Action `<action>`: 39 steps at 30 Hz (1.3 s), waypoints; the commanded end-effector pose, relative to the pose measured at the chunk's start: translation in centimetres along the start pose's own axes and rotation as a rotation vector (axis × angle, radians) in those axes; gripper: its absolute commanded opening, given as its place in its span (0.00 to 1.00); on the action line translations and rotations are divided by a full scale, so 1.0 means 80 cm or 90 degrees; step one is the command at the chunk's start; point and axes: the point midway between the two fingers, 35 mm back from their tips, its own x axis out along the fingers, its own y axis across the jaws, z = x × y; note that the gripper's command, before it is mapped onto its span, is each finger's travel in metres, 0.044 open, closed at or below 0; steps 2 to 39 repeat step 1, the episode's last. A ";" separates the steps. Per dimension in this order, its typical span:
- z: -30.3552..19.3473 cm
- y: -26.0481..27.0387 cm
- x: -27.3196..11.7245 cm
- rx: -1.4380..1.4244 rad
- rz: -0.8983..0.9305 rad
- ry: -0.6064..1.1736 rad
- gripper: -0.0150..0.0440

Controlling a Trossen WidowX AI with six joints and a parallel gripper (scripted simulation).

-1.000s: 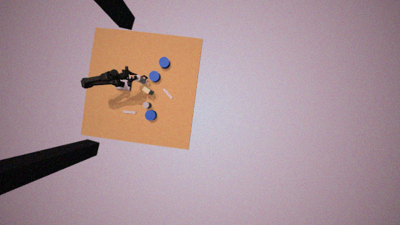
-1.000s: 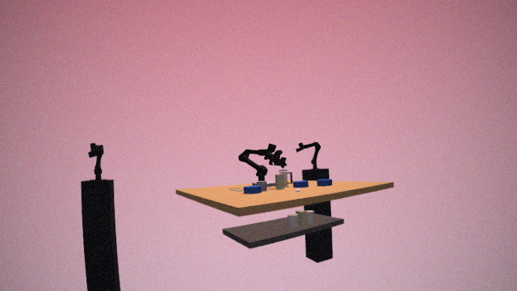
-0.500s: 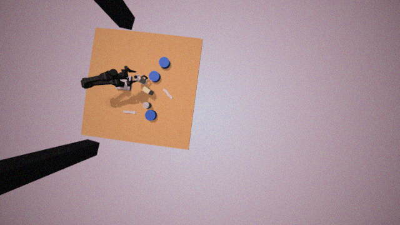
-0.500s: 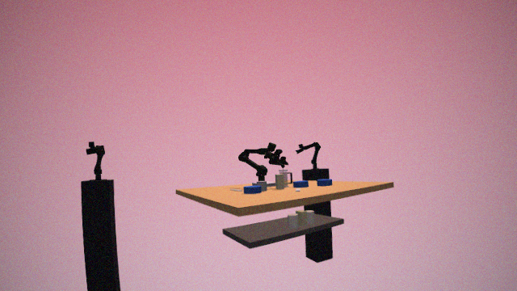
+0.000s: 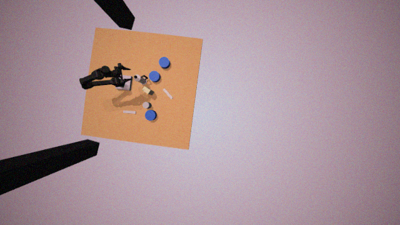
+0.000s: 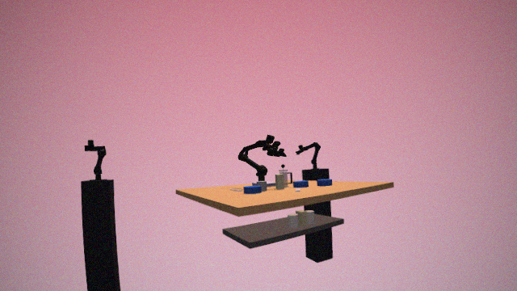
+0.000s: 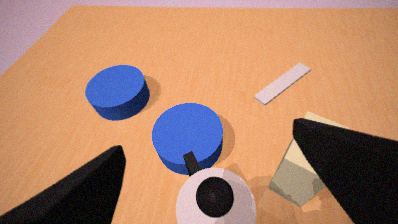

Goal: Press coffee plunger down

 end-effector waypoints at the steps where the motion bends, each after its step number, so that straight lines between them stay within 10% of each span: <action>1: 0.001 -0.001 -0.001 0.002 -0.002 0.001 1.00; 39: 0.001 -0.001 -0.001 0.002 -0.002 0.001 1.00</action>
